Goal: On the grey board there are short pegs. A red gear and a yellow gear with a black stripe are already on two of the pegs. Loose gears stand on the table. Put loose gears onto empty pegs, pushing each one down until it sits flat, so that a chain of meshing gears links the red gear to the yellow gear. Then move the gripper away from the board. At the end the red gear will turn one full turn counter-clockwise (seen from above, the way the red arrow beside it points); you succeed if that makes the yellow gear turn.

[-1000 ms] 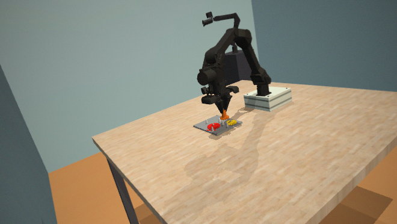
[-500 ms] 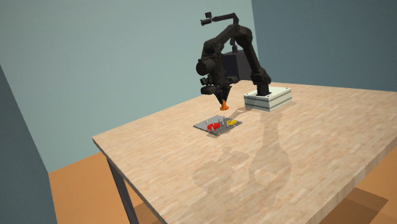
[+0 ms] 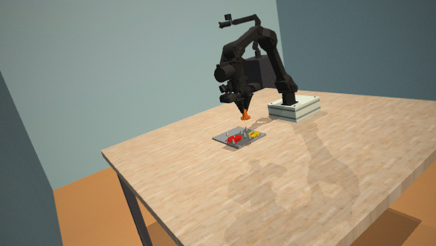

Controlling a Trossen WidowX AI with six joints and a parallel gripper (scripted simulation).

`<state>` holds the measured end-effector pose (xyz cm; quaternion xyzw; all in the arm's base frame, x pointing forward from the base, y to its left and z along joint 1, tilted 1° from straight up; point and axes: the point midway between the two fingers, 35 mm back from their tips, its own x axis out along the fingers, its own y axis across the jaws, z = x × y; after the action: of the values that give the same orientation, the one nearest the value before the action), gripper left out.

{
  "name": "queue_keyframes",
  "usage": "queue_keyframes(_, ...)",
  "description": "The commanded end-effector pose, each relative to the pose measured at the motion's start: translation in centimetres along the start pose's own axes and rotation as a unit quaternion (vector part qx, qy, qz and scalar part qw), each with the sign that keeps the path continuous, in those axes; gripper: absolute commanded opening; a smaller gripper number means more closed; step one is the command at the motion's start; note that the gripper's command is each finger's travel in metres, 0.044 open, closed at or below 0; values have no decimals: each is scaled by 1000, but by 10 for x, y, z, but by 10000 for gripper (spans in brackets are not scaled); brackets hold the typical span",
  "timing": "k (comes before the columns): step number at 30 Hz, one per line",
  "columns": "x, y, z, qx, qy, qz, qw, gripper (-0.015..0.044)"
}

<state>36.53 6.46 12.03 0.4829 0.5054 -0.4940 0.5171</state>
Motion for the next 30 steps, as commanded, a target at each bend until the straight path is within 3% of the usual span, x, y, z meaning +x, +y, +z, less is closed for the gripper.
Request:
queue_keyframes(1, 0, -1, 6, -1, 3, 8, 1000, 0)
queue_keyframes(30, 32, -20, 46, -1, 1, 7, 1000, 0)
